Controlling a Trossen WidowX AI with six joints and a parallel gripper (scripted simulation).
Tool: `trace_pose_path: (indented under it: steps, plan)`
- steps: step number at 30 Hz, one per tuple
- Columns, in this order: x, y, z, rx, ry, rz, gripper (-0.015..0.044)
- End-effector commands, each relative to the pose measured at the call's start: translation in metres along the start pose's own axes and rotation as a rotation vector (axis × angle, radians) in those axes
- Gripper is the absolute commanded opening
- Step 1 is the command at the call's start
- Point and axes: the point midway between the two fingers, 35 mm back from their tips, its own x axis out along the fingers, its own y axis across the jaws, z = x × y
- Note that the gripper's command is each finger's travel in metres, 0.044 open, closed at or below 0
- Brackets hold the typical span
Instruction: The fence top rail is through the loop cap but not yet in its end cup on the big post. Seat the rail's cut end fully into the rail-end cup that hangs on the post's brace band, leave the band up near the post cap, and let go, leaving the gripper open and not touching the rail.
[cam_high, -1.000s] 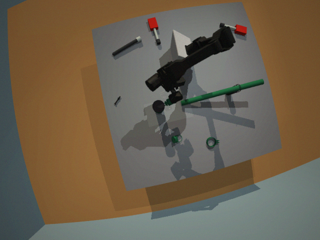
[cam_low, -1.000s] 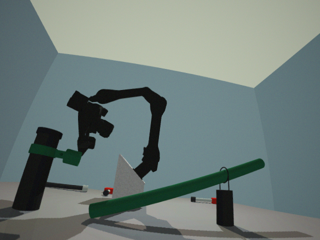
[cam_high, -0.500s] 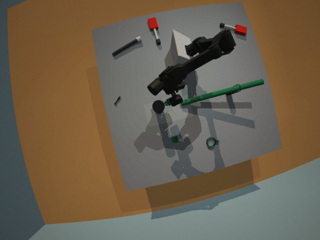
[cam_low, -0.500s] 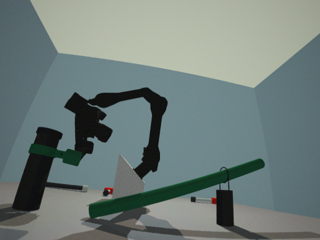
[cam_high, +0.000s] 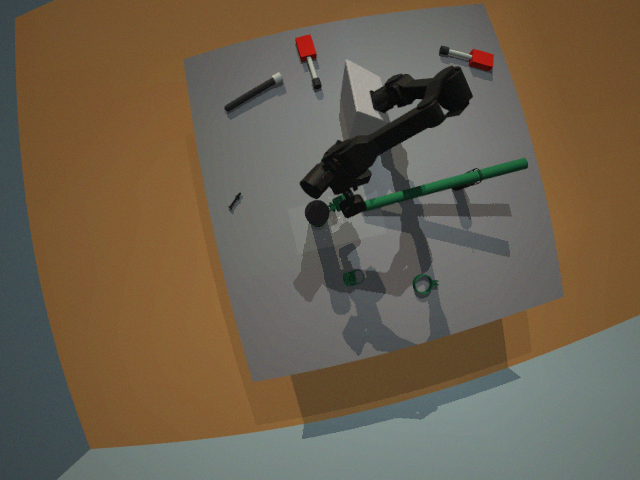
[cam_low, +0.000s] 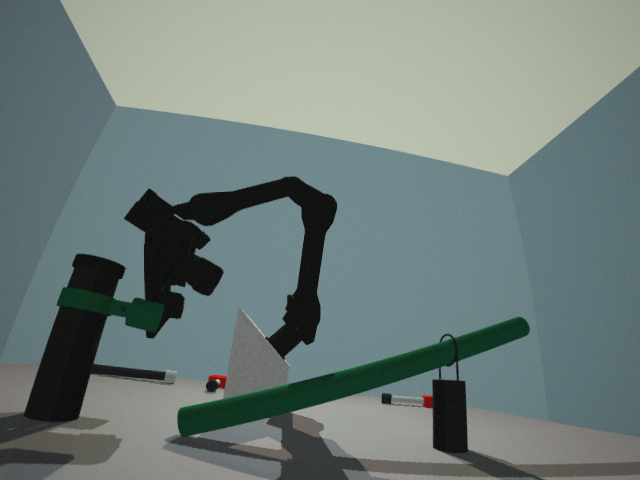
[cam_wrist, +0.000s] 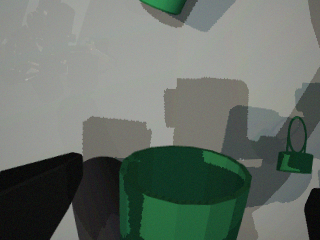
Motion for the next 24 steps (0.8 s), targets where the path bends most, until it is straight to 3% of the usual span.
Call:
trace_pose_path:
  steps: [1, 10, 22, 24]
  plan:
    - [0.007, 0.001, 0.002, 0.004, -0.006, -0.002, 0.0440]
    - [0.021, 0.001, 0.003, 0.003, -0.010, -0.004, 0.0440]
    - [0.021, 0.001, 0.004, 0.003, -0.010, -0.004, 0.0125]
    - [0.021, 0.001, 0.004, 0.003, -0.010, -0.004, 0.0112]
